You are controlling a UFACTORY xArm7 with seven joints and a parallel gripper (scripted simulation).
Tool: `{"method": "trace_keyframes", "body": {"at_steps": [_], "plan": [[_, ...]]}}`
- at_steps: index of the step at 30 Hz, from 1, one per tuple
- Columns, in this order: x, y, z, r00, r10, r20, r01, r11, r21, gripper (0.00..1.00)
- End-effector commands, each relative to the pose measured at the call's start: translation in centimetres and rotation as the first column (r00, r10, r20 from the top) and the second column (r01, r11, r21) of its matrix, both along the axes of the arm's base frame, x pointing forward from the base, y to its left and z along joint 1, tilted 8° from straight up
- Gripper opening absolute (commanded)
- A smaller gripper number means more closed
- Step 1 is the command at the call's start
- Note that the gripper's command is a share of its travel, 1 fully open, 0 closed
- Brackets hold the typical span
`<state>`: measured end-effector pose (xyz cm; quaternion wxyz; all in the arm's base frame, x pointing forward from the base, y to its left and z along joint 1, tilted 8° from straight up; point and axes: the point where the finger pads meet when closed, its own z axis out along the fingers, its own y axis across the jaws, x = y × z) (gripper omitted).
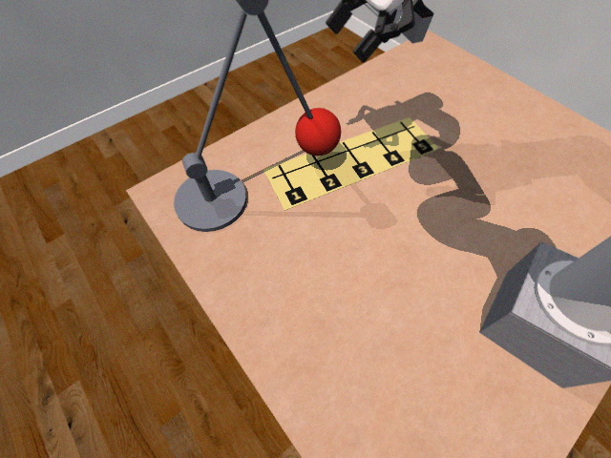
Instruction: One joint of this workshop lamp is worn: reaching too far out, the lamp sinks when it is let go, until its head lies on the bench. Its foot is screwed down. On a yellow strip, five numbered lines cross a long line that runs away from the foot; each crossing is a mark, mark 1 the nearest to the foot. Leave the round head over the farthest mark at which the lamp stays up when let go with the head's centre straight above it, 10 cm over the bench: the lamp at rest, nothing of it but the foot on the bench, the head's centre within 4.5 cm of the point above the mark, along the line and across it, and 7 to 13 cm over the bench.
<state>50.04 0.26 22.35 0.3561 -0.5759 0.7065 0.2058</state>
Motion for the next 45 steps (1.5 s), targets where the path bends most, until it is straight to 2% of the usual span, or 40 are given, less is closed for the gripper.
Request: {"method": "trace_keyframes", "body": {"at_steps": [1,7,45], "plan": [[0.1,0.4,0.4,1.0,-0.009,-0.009,0.008,0.999,-0.043,1.0],[0.1,1.2,1.0,0.999,-0.019,-0.027,0.016,0.994,-0.112,1.0],[2.2,6.3,-5.2,0.999,-0.017,-0.027,0.014,0.994,-0.109,1.0]]}}
